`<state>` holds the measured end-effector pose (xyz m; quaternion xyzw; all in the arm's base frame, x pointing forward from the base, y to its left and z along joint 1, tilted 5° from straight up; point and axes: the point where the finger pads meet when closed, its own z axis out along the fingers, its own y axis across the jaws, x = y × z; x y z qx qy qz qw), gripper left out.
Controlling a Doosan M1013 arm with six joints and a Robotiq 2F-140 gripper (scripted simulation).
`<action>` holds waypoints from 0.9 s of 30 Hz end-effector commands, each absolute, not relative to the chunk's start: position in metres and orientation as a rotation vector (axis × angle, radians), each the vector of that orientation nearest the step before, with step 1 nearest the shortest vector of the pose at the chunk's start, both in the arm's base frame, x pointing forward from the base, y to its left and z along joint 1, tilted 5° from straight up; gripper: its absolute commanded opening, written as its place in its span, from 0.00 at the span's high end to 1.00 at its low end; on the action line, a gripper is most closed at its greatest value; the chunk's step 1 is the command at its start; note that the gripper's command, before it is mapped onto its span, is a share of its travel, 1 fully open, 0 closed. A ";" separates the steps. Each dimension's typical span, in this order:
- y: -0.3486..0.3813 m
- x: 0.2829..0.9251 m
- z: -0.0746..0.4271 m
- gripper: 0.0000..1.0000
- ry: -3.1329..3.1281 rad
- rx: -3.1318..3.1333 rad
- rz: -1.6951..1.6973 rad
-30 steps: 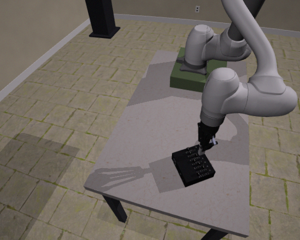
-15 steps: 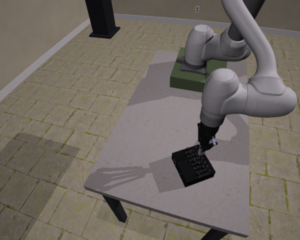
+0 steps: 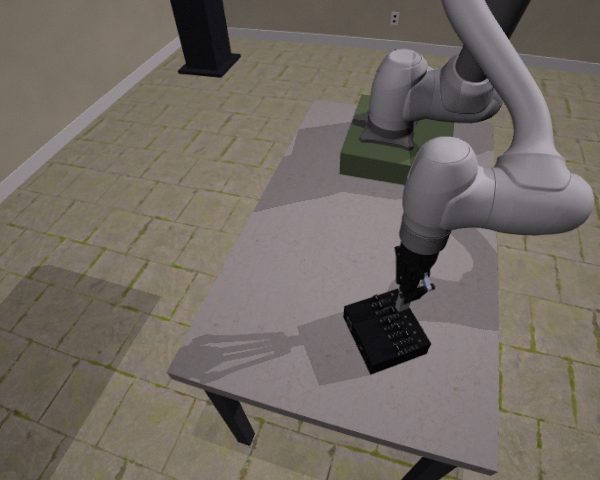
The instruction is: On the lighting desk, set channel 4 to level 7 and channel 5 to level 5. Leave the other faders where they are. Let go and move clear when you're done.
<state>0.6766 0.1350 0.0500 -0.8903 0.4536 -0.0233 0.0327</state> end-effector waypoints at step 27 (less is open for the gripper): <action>0.125 0.684 0.050 0.90 1.396 -2.740 -0.072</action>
